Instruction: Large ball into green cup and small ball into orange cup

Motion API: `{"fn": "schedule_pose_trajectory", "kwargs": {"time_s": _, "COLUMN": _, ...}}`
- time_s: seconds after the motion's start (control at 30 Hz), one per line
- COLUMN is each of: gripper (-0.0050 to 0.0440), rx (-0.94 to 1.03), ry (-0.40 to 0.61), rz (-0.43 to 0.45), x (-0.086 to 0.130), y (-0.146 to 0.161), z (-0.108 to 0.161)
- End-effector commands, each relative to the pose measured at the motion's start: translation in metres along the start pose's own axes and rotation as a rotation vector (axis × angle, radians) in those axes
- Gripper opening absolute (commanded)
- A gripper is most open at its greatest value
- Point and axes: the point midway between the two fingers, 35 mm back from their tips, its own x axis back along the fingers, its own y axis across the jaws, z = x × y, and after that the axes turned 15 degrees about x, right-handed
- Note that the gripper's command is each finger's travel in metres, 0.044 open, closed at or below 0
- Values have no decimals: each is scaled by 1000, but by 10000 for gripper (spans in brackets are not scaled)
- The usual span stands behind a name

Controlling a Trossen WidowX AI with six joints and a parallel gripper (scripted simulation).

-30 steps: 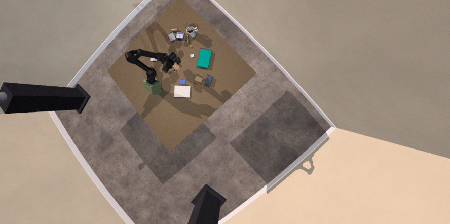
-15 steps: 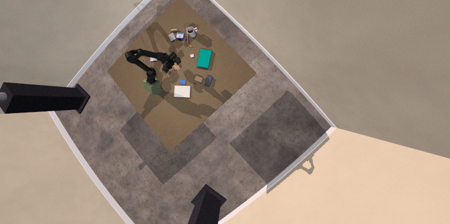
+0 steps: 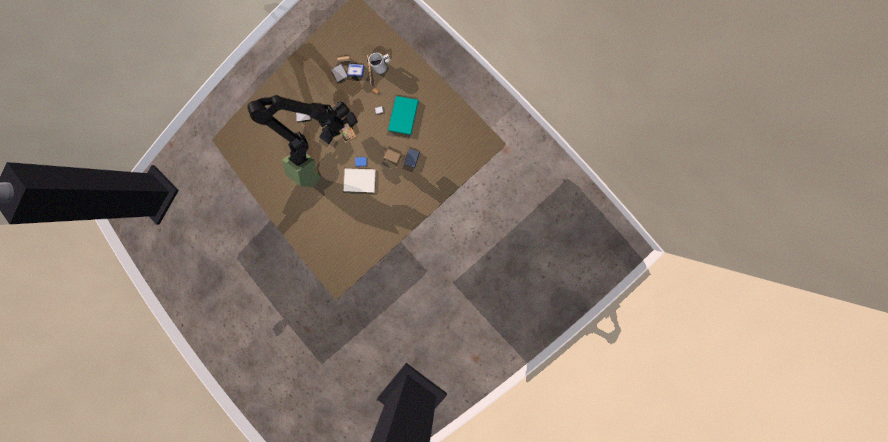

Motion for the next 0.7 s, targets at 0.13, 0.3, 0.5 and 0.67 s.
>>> {"fn": "schedule_pose_trajectory", "kwargs": {"time_s": 0.13, "gripper": 0, "rx": 2, "ry": 12, "rz": 3, "x": 0, "y": -1, "z": 0}}
{"fn": "schedule_pose_trajectory", "kwargs": {"time_s": 0.3, "gripper": 0, "rx": 2, "ry": 18, "rz": 6, "x": 0, "y": -1, "z": 0}}
{"fn": "schedule_pose_trajectory", "kwargs": {"time_s": 0.5, "gripper": 0, "rx": 2, "ry": 47, "rz": 17, "x": 0, "y": 0, "z": -1}}
{"fn": "schedule_pose_trajectory", "kwargs": {"time_s": 0.67, "gripper": 0, "rx": 2, "ry": 42, "rz": 26, "x": 0, "y": 0, "z": -1}}
